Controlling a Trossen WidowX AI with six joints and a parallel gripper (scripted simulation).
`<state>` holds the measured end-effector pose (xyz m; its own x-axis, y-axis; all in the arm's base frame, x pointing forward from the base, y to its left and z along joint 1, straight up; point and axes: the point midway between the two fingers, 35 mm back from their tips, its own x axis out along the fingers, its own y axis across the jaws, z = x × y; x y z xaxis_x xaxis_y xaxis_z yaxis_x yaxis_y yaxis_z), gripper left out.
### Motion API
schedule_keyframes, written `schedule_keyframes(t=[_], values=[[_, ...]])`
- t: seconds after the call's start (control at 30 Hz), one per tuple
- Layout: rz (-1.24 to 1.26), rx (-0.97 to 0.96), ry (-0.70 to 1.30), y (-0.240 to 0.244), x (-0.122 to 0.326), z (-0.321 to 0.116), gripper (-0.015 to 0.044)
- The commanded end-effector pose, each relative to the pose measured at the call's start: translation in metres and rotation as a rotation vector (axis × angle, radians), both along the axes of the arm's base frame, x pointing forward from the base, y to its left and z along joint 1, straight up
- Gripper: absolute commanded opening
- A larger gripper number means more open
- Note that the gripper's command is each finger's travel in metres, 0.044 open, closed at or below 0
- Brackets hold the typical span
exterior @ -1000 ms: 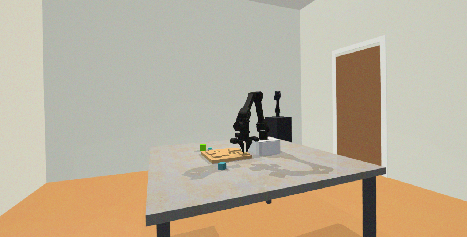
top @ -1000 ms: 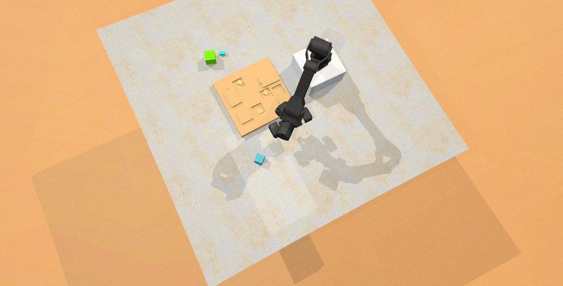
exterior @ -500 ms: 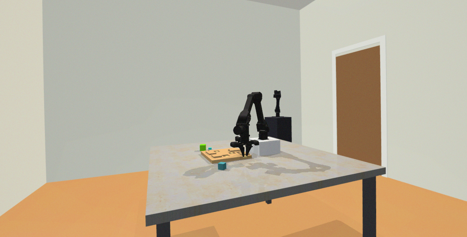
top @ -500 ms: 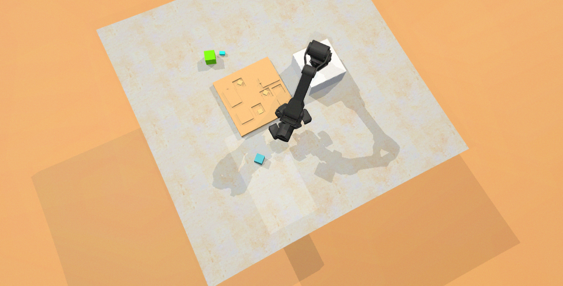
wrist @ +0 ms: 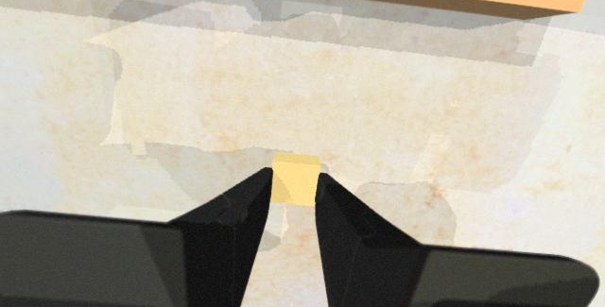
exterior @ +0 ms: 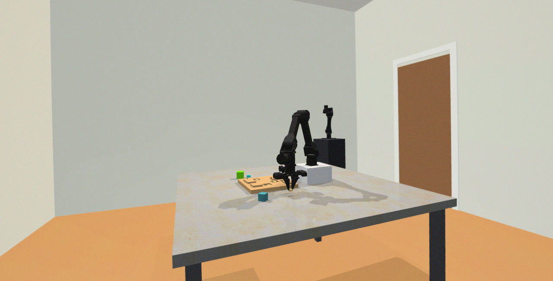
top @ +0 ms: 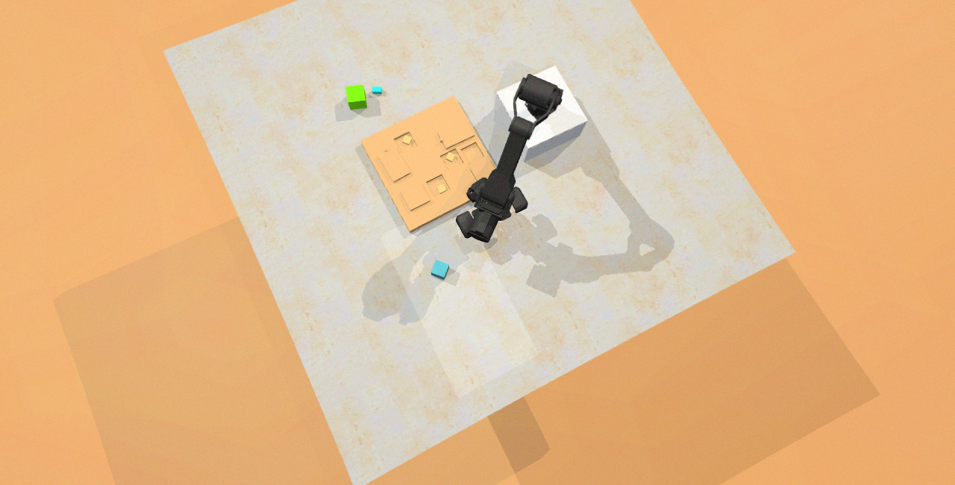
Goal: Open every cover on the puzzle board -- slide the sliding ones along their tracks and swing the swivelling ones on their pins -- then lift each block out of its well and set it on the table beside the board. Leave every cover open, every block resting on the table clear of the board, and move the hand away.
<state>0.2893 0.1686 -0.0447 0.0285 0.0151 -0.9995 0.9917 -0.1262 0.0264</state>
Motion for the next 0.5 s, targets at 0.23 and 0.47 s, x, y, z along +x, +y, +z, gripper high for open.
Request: schedule_keyframes(t=[0.23,0.47], values=[[0.0,-0.001,0.002,-0.0009,-0.0016,-0.0101,0.0106],[0.0,-0.001,0.002,-0.0009,-0.0016,-0.0101,0.029]])
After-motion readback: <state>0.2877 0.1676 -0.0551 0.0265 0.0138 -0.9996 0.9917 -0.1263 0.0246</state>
